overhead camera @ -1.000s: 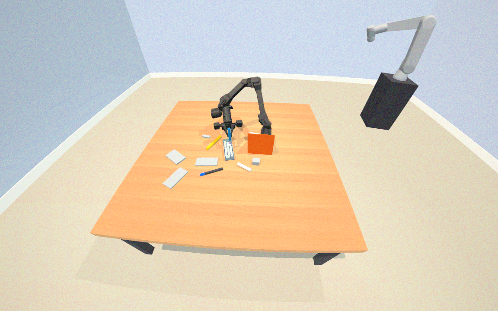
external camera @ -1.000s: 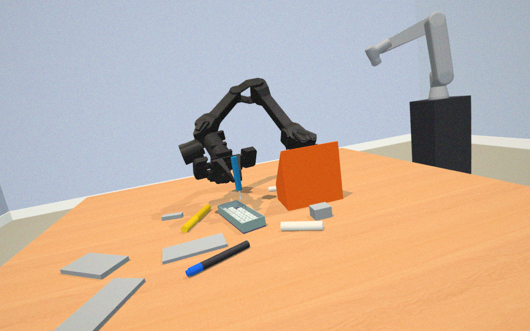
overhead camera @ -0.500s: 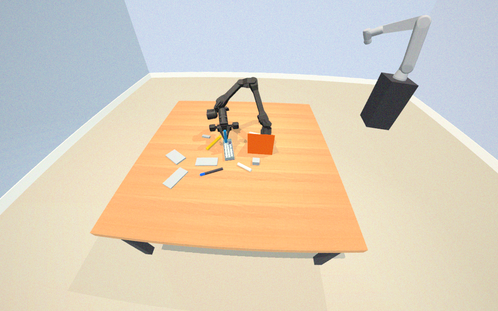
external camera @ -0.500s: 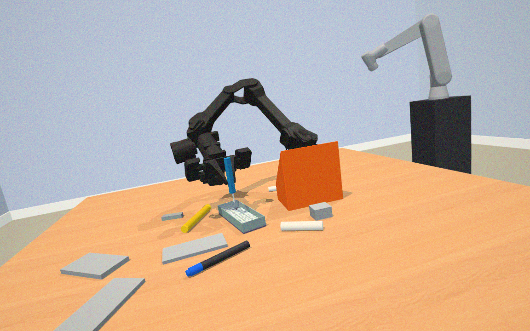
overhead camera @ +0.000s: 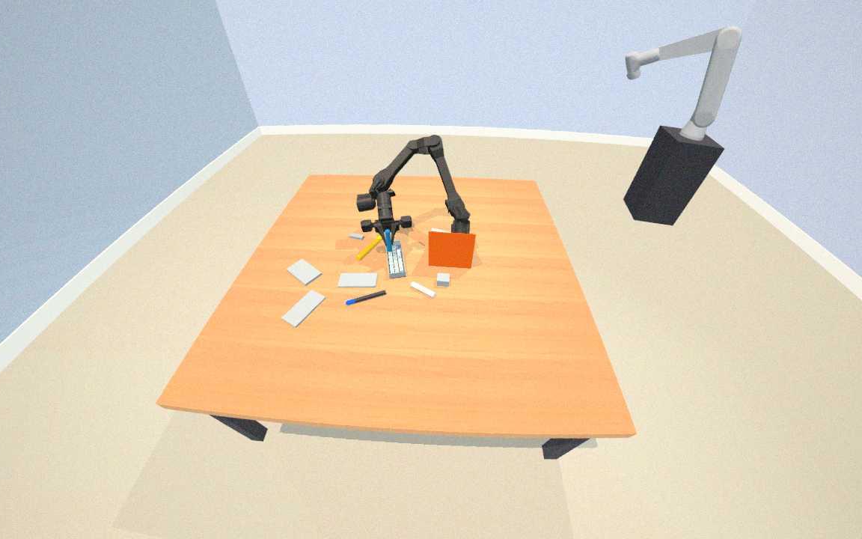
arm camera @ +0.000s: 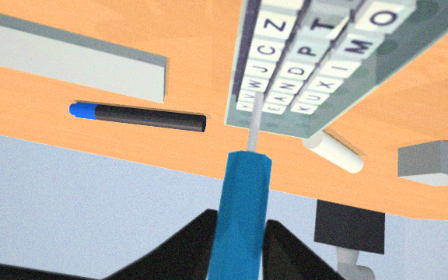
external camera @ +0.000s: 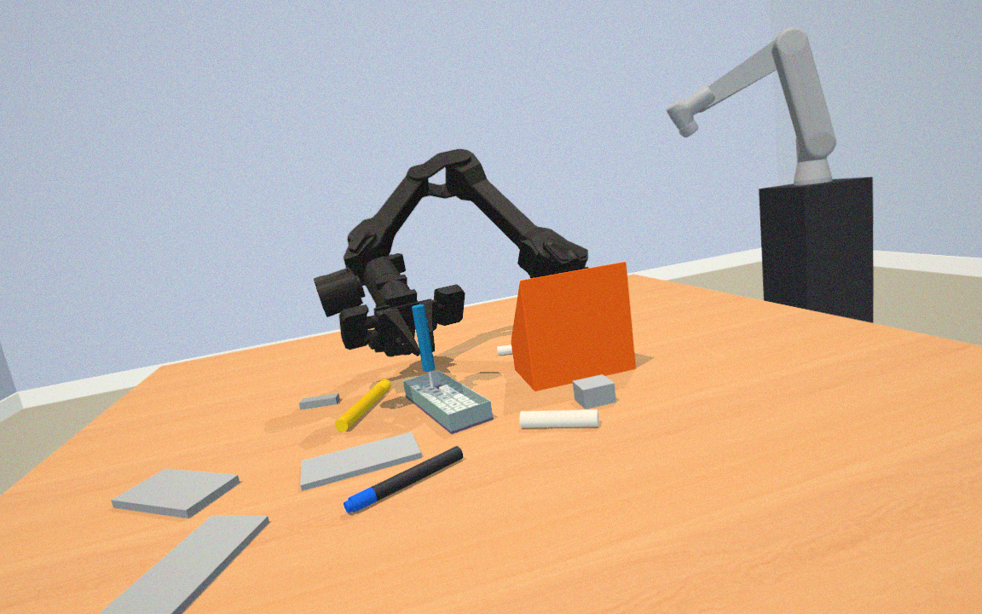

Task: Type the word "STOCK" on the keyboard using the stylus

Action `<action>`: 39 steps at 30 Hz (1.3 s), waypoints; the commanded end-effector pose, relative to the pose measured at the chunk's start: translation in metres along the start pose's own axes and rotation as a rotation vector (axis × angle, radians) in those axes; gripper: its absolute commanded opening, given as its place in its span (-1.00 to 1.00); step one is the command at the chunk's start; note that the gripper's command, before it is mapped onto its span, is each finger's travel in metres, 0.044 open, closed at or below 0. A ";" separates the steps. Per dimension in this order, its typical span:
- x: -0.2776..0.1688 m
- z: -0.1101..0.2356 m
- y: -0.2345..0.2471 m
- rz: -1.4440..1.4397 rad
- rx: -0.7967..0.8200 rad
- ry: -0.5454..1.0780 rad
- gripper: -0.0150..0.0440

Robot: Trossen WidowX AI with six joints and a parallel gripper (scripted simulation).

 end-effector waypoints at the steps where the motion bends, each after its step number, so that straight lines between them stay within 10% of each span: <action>1: 0.002 -0.003 0.000 0.001 -0.006 -0.003 -0.49; 7: 0.005 -0.004 0.001 0.001 -0.006 -0.004 -0.22; 39: 0.013 -0.009 0.003 0.001 -0.006 -0.004 -0.22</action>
Point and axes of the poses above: the point midway between the two fingers, 35 mm back from their tips, its own z axis back along the fingers, its own y axis across the jaws, x = y × z, the point moved 6 cm from there along z, back along the fingers, and after that the axes turned 13 degrees about -z, right-handed, at the moved point
